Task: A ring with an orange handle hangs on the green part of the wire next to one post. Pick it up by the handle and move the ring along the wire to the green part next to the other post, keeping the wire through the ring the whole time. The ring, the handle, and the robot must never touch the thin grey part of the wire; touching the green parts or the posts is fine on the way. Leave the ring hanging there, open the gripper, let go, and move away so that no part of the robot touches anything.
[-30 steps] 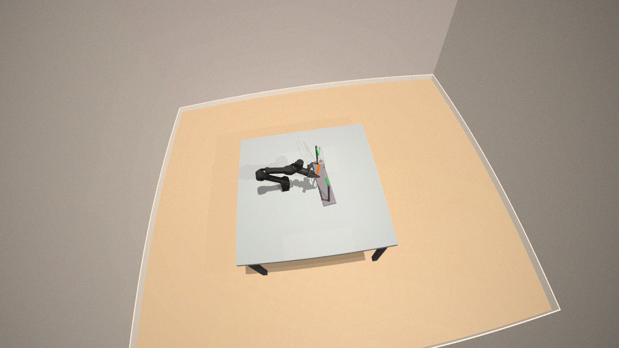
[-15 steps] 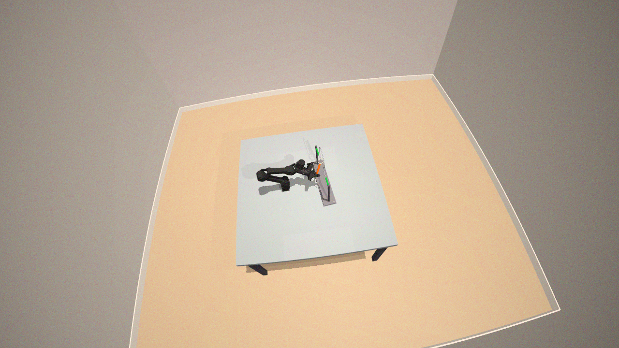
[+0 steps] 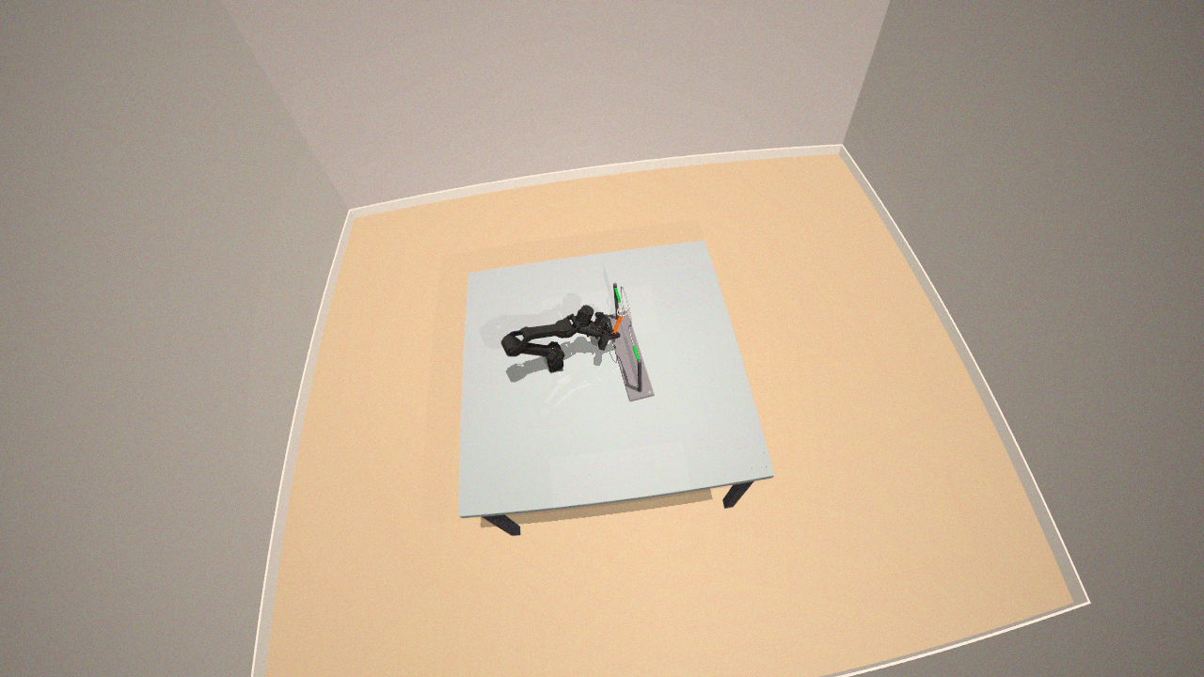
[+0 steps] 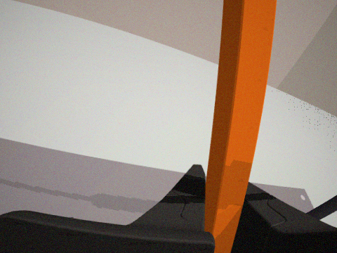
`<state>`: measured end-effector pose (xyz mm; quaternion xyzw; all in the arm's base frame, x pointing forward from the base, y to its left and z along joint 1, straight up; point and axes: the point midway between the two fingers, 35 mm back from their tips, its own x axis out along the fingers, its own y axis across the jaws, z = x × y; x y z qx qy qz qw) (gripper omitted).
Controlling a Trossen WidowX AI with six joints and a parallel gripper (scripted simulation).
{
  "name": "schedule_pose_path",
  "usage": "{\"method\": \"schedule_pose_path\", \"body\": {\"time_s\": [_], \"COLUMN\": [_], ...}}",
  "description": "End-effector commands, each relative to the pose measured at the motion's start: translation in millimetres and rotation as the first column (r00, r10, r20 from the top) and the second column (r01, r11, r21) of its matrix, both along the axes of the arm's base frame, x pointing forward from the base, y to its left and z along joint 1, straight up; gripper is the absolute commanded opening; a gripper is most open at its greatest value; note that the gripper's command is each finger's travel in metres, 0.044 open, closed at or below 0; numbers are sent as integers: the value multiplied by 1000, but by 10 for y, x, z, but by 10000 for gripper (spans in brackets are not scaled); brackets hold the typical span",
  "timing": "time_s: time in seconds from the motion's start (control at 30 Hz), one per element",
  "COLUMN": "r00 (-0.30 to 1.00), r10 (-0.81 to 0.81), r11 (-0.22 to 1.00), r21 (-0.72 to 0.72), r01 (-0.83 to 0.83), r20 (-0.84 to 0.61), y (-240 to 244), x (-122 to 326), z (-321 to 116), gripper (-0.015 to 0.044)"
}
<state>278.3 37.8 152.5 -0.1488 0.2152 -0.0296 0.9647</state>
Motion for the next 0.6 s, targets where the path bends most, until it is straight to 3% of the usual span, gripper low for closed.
{"method": "schedule_pose_path", "body": {"time_s": [0.0,0.57], "r00": [1000,1000], "r10": [-5,-1], "r11": [998,973], "r21": [67,232], "r01": [5,5], "r20": [3,-16], "y": [103,458], "x": [2,-41], "z": [22,-1], "gripper": [-150,-150]}}
